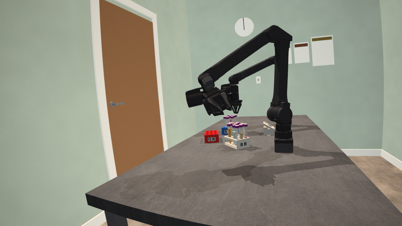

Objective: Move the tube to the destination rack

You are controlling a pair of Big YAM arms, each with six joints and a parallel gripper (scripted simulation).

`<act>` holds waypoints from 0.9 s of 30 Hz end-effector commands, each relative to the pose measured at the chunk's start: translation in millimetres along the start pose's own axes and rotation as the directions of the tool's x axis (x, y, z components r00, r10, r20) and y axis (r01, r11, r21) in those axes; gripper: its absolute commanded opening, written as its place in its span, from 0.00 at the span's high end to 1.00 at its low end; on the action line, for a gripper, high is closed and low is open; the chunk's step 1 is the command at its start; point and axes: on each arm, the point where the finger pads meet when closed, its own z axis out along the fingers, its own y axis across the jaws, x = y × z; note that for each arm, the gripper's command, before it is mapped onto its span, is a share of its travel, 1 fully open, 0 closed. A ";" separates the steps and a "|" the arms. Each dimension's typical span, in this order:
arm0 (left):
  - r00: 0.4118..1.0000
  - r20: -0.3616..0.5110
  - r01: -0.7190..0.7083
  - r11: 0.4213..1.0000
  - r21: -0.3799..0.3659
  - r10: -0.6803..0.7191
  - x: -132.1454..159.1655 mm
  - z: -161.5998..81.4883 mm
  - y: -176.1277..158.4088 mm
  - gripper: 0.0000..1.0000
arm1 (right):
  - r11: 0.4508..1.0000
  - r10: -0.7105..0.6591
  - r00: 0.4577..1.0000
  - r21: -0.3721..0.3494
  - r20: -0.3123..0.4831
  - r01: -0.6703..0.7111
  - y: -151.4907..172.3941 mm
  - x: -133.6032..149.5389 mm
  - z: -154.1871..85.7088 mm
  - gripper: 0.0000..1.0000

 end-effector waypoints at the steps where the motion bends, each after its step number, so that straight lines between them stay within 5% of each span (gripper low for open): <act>1: 1.000 0.003 0.029 1.000 0.009 -0.029 -11.8 -3.1 -3.6 0.70 | 1.000 0.002 1.000 -0.002 0.002 -0.002 3.4 -5.3 5.9 0.70; 2: 1.000 0.003 0.029 1.000 0.009 -0.029 -11.8 -3.1 -3.6 0.70 | 1.000 0.002 0.998 0.001 0.056 -0.002 2.1 -26.2 -15.1 0.70; 4: 1.000 0.003 0.029 1.000 0.009 -0.029 -11.8 -3.1 -3.6 0.70 | 1.000 0.002 0.998 0.002 0.066 -0.002 2.3 -26.0 -19.8 0.70; 27: 1.000 0.003 0.029 1.000 0.009 -0.029 -11.8 -3.1 -3.6 0.70 | 1.000 0.002 1.000 -0.001 0.021 -0.002 3.2 -12.4 6.5 0.70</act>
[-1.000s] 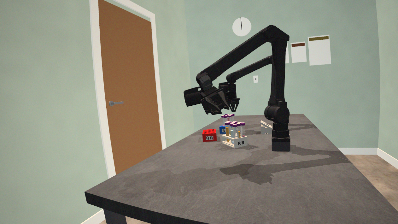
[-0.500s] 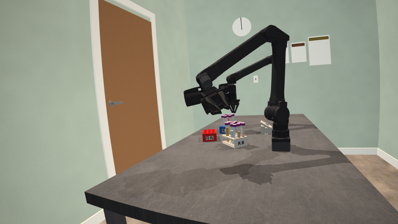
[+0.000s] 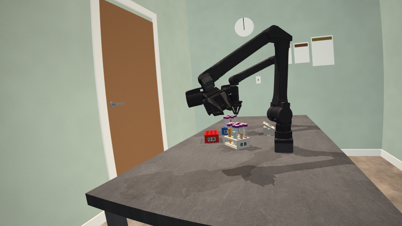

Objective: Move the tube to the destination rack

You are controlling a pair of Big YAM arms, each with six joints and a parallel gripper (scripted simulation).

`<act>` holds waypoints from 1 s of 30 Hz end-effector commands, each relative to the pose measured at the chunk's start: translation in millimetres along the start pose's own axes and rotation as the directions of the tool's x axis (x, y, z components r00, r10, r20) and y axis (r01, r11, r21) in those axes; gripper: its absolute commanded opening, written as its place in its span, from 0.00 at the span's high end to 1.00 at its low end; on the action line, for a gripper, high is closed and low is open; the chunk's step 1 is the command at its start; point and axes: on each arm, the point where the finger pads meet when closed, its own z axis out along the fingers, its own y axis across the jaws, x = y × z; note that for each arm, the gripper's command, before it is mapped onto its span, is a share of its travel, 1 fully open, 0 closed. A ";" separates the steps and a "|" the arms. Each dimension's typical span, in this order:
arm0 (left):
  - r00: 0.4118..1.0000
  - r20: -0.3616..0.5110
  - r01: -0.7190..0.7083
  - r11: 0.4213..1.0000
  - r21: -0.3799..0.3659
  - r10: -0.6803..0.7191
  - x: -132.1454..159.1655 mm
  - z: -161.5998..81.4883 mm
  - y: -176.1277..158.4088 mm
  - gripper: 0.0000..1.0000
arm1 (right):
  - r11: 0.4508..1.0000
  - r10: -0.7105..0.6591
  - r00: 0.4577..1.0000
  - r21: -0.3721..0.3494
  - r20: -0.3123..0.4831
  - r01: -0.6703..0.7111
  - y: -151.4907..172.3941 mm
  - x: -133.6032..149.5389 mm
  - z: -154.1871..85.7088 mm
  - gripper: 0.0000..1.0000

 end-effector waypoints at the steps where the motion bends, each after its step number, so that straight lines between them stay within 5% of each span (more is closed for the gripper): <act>1: 1.000 0.003 0.029 1.000 0.009 -0.029 -11.8 -3.1 -3.6 0.70 | 1.000 0.002 1.000 -0.001 0.012 -0.002 3.1 -9.0 2.7 0.70; 30: 1.000 0.003 0.029 1.000 0.009 -0.029 -11.8 -3.1 -3.6 0.70 | 1.000 0.003 1.000 -0.001 0.004 -0.003 3.3 -4.7 15.5 0.70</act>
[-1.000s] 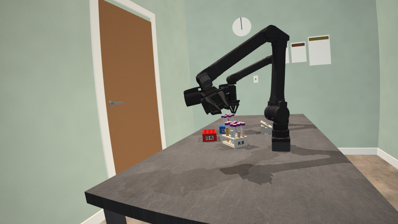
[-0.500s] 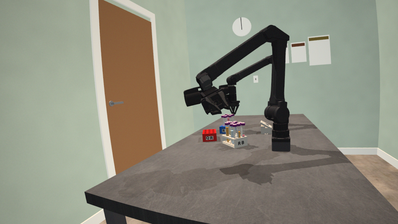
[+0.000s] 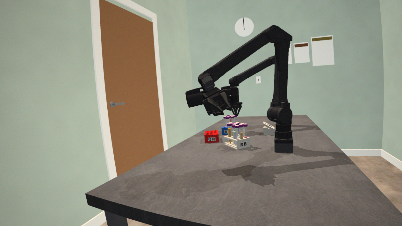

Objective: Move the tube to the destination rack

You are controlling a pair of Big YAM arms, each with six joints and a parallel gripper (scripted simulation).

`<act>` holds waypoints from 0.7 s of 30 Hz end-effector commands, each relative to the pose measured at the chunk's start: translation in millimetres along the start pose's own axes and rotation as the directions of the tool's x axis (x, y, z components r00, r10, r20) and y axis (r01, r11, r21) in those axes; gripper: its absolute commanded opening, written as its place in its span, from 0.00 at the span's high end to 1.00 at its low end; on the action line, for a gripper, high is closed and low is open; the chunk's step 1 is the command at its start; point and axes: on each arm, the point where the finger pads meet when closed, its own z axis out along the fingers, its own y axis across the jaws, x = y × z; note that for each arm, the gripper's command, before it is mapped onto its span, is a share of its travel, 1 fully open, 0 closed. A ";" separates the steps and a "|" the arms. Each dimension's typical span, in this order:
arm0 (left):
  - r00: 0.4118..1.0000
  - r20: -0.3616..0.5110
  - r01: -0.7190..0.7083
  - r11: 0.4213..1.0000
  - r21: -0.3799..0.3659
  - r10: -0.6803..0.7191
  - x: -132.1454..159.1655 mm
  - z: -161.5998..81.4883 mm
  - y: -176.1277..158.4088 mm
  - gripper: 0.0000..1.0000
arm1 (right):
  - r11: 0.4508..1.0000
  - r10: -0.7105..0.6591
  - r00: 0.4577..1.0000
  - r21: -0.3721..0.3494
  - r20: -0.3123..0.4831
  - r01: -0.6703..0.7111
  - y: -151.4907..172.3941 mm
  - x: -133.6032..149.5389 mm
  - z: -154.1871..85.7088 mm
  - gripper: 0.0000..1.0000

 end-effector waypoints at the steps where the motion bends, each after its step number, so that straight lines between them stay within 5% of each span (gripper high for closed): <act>1: 1.000 0.003 0.029 1.000 0.009 -0.029 -11.8 -3.1 -3.6 0.70 | 1.000 0.003 1.000 -0.002 -0.004 -0.003 3.3 -2.6 7.9 0.70; 12: 1.000 0.003 0.029 1.000 0.009 -0.029 -11.8 -3.1 -3.6 0.70 | 1.000 0.001 1.000 0.001 0.030 -0.001 0.1 -11.2 -7.8 0.70; 13: 1.000 0.003 0.029 1.000 0.009 -0.029 -11.8 -3.1 -3.6 0.70 | 1.000 0.001 1.000 0.001 0.030 -0.001 0.1 -11.2 -7.8 1.00; 21: 1.000 0.003 0.029 1.000 0.009 -0.029 -11.8 -3.1 -3.6 0.70 | 1.000 0.001 1.000 0.001 0.030 -0.001 0.1 -11.2 -7.8 1.00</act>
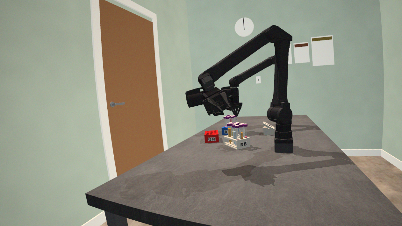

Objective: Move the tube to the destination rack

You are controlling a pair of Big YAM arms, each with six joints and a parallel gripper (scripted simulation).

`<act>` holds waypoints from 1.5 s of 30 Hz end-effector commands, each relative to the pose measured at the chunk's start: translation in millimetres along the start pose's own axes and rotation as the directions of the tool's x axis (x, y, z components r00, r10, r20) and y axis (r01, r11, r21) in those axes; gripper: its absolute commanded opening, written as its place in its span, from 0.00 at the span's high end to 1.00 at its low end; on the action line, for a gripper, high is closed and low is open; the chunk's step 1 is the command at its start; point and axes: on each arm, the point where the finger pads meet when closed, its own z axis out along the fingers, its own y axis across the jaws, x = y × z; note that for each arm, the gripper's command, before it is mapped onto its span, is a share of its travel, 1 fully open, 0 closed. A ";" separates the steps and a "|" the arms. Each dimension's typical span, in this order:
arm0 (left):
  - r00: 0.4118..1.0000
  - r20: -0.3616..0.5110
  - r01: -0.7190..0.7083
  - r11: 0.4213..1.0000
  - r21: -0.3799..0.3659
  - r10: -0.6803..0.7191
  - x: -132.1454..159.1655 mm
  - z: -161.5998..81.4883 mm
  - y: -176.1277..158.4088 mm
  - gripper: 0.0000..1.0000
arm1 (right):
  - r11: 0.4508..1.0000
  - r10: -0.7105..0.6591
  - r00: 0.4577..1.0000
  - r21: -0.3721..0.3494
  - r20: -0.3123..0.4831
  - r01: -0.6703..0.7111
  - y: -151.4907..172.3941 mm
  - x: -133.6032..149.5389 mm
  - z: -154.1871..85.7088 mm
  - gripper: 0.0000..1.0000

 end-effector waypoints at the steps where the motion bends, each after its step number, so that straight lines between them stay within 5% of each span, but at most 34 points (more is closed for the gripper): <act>1: 1.000 0.003 0.029 1.000 0.009 -0.029 -11.8 -3.1 -3.6 0.70 | 1.000 0.001 1.000 0.001 0.031 -0.001 0.1 -11.5 -10.7 1.00; 19: 1.000 0.003 0.029 1.000 0.009 -0.029 -11.8 -3.1 -3.6 0.70 | 1.000 0.003 1.000 -0.001 0.010 -0.003 3.0 -8.3 -3.5 1.00; 26: 1.000 0.003 0.029 1.000 0.009 -0.029 -11.8 -3.1 -3.6 0.70 | 1.000 0.002 0.999 0.001 0.051 -0.002 2.3 -21.4 -21.8 1.00; 45: 1.000 0.003 0.029 1.000 0.009 -0.029 -11.8 -3.1 -3.6 0.70 | 1.000 0.003 0.999 0.000 0.036 -0.003 2.1 -24.5 -25.8 1.00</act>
